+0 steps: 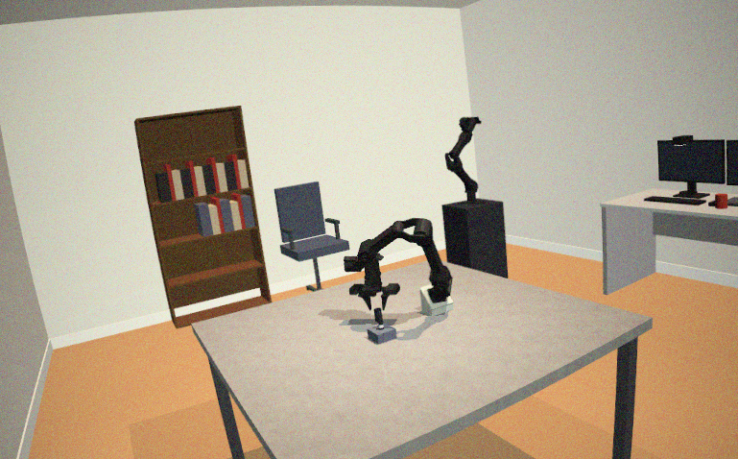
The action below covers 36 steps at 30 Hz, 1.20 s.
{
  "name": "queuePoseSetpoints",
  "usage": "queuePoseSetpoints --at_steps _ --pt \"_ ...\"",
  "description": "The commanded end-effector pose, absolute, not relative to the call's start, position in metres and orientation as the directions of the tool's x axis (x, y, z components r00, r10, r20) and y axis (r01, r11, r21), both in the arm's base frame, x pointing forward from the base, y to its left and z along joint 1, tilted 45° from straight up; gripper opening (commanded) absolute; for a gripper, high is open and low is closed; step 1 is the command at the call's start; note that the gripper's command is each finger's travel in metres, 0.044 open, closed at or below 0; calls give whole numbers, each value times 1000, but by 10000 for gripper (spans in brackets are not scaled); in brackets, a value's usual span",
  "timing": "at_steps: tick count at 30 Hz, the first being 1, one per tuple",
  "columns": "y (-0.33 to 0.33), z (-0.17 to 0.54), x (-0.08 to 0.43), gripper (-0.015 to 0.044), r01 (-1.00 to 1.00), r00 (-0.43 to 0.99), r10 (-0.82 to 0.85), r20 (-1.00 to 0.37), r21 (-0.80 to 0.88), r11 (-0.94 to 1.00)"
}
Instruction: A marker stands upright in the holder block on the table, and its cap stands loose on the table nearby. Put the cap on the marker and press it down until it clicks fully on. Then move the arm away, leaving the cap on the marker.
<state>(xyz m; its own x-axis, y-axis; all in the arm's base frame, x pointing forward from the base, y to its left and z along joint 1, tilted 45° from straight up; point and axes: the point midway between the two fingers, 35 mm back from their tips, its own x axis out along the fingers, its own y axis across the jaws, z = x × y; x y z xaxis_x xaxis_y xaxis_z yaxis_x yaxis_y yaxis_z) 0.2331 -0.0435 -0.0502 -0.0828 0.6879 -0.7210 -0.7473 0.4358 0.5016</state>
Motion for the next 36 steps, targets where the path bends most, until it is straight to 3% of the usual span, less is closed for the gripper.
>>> queuePoseSetpoints --at_steps 1,18,22,31,34,36 --pt "-38 -55 231 244 -743 -82 693 -716 508 437" --pt "-20 -71 228 244 -743 -82 695 -714 509 435" --pt "-20 -71 229 139 -743 -82 695 -715 508 435" --pt "-20 -71 229 79 -743 -82 695 -715 508 435" --pt "-23 -69 230 0 -743 -82 694 -715 508 435" --pt "-28 -65 231 0 -743 -82 694 -715 508 436"
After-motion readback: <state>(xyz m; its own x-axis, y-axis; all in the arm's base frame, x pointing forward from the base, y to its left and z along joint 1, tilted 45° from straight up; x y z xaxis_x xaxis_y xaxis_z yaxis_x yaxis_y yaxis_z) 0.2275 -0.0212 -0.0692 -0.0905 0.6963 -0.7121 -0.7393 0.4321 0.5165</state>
